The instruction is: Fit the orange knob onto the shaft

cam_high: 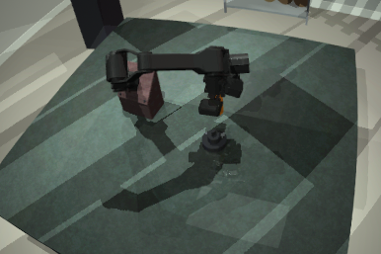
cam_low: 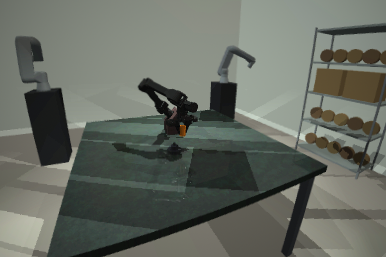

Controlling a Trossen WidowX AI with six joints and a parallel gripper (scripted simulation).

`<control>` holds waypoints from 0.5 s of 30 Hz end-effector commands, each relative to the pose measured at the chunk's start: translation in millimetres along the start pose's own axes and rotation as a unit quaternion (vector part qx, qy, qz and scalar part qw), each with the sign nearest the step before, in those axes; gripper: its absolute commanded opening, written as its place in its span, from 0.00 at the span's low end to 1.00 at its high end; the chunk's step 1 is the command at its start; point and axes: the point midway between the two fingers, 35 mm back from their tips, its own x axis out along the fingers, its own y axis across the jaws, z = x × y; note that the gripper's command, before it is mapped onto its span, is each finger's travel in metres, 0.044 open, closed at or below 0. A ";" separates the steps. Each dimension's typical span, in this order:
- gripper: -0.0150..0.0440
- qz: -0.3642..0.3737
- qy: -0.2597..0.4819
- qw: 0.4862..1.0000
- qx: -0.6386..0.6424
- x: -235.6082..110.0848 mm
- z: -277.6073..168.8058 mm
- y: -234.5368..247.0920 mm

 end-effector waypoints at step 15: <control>0.25 -0.014 0.000 1.000 0.002 11.2 -1.0 -50.6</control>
